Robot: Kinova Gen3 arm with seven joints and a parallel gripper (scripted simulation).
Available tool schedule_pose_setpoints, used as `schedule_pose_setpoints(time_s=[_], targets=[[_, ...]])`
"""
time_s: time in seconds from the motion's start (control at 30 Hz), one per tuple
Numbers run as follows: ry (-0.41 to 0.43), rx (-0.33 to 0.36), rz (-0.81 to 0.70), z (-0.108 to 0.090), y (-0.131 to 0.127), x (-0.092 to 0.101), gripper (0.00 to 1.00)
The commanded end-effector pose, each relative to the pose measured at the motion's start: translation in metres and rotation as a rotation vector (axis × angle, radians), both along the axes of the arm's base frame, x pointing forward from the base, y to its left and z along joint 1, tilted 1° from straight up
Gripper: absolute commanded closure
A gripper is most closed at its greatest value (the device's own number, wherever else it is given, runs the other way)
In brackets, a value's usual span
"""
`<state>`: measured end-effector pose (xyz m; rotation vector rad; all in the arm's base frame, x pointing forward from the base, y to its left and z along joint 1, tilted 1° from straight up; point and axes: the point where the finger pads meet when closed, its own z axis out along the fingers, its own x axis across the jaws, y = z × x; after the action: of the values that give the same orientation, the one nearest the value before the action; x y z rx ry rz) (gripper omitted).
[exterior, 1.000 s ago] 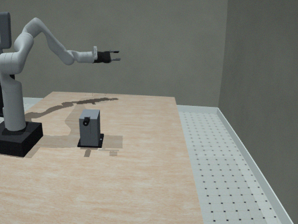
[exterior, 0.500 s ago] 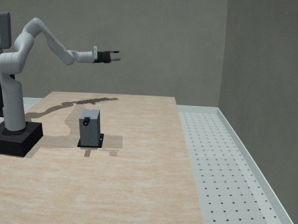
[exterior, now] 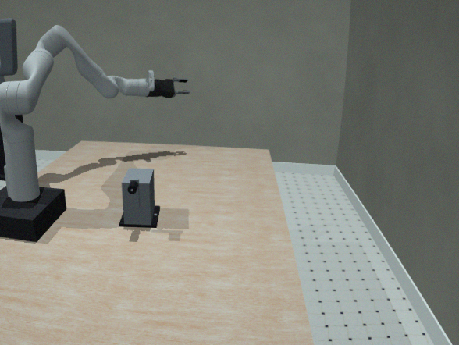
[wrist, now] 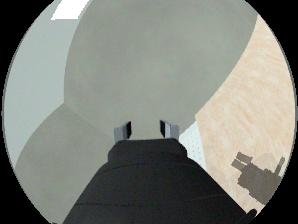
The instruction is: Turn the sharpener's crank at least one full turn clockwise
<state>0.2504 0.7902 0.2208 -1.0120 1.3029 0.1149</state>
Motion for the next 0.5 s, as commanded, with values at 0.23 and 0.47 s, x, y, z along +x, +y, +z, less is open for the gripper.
schedule_pose_setpoints(time_s=[0.23,0.47], targets=[[0.031,-0.056,-0.044,0.009,-0.023,0.064,0.00],[0.091,-0.151,-0.106,0.009,-0.070,0.144,0.00]])
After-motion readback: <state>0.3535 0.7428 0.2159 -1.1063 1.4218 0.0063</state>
